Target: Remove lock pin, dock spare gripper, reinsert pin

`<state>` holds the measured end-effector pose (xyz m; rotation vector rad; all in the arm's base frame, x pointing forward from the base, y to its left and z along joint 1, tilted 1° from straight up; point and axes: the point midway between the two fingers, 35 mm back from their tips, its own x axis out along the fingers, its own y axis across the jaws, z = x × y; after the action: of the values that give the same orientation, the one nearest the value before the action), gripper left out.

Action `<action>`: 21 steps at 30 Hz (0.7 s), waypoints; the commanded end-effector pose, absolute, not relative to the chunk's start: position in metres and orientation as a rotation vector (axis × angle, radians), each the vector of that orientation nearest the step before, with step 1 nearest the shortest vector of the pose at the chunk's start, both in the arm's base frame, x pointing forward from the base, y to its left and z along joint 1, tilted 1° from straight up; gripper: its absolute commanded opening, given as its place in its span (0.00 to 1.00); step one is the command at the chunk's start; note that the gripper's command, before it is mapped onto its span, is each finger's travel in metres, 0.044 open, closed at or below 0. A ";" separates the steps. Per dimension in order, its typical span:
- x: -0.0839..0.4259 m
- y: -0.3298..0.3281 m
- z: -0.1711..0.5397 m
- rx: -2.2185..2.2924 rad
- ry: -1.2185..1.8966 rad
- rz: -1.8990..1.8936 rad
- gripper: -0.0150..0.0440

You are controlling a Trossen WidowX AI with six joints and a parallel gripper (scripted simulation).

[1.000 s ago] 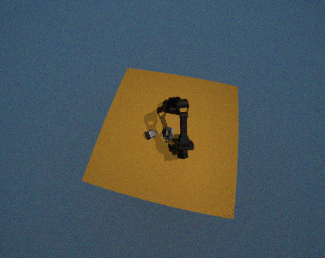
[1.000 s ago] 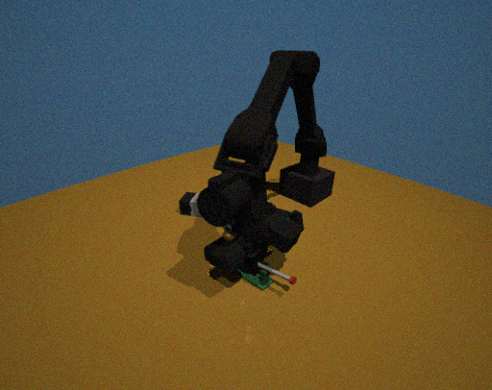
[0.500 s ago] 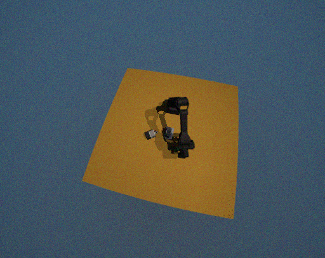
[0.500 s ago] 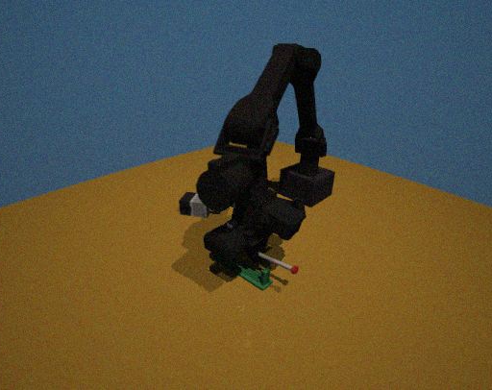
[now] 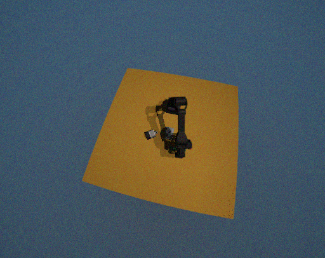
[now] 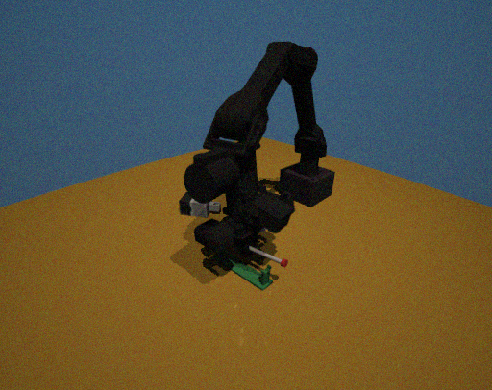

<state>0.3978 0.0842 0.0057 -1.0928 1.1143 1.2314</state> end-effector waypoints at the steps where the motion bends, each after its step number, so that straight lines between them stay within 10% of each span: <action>1: 0.397 0.072 0.009 -1.093 1.116 1.235 0.25; 21: 0.396 0.045 0.004 -1.097 1.113 1.231 0.25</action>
<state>0.3981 0.0459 0.0099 -1.0967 1.1113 1.2256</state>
